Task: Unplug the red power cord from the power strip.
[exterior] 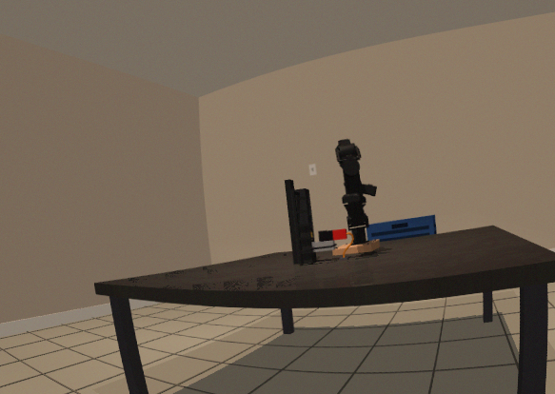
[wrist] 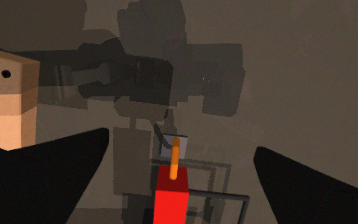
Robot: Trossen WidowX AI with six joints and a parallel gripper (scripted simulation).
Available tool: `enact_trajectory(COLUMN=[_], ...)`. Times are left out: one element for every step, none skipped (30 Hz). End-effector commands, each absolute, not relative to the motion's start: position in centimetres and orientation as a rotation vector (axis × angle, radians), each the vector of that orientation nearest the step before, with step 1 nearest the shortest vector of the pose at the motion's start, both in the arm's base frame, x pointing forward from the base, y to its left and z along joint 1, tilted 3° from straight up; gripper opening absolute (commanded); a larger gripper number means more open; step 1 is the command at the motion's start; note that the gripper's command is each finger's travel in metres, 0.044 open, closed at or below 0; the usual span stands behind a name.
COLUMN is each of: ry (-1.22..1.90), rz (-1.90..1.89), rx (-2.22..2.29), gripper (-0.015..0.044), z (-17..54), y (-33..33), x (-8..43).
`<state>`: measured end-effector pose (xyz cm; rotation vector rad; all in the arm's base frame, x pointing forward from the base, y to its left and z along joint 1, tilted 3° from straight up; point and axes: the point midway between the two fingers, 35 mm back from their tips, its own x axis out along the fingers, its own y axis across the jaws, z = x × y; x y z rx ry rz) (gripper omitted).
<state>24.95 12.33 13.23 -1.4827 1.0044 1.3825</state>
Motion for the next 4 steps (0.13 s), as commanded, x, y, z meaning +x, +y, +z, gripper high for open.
enact_trajectory(ry=[1.009, 1.009, 1.009, 1.009], rz=[1.378, 1.378, 1.378, 1.378], rx=[-1.483, -1.483, -1.483, -1.483], gripper=[0.044, 0.044, 0.044, 0.044], z=[13.26, 13.26, 13.26, 13.26], y=[12.3, 12.3, 12.3, 12.3], x=[24.96, 24.96, 24.96, 24.96])
